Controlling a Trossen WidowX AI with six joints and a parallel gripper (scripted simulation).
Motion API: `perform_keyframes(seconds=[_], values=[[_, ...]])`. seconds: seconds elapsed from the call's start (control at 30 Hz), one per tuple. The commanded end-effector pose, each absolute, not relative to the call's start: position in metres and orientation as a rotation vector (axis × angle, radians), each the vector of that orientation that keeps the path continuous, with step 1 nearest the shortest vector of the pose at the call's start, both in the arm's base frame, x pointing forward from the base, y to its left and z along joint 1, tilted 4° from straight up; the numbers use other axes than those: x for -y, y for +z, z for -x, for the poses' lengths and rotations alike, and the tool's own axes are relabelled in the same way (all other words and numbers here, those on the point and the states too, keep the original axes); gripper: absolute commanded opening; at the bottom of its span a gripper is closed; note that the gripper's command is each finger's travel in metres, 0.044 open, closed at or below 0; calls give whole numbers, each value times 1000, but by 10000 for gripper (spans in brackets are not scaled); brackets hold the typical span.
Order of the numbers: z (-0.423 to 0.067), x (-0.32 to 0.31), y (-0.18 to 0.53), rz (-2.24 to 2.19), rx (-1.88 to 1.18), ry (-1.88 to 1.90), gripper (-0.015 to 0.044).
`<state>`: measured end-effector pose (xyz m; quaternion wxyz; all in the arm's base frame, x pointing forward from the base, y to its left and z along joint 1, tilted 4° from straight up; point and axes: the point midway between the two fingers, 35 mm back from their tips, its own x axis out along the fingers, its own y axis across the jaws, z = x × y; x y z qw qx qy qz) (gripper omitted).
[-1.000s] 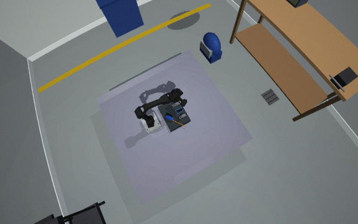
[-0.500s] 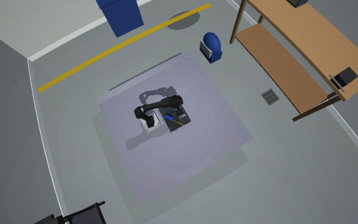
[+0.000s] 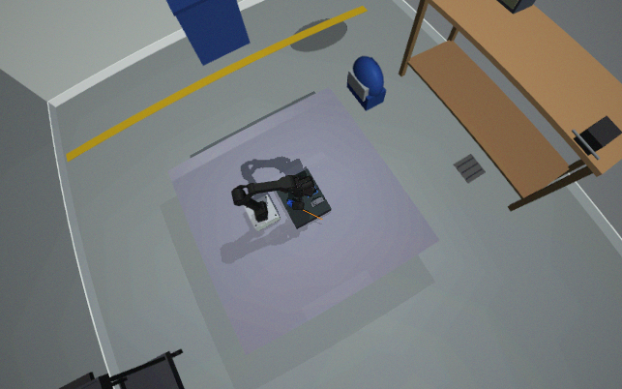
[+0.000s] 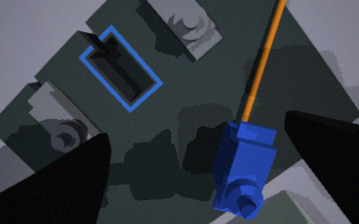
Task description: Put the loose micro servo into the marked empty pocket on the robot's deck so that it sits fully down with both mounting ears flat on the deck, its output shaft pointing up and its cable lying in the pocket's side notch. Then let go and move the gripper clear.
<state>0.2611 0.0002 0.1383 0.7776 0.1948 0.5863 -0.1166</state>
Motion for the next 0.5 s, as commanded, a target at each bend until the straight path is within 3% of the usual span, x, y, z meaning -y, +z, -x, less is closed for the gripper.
perform_keyframes(seconds=[0.0,0.47], values=[[-243,6,130,-493,-1323,-345,440],[-210,15,114,-643,-1421,-546,440]])
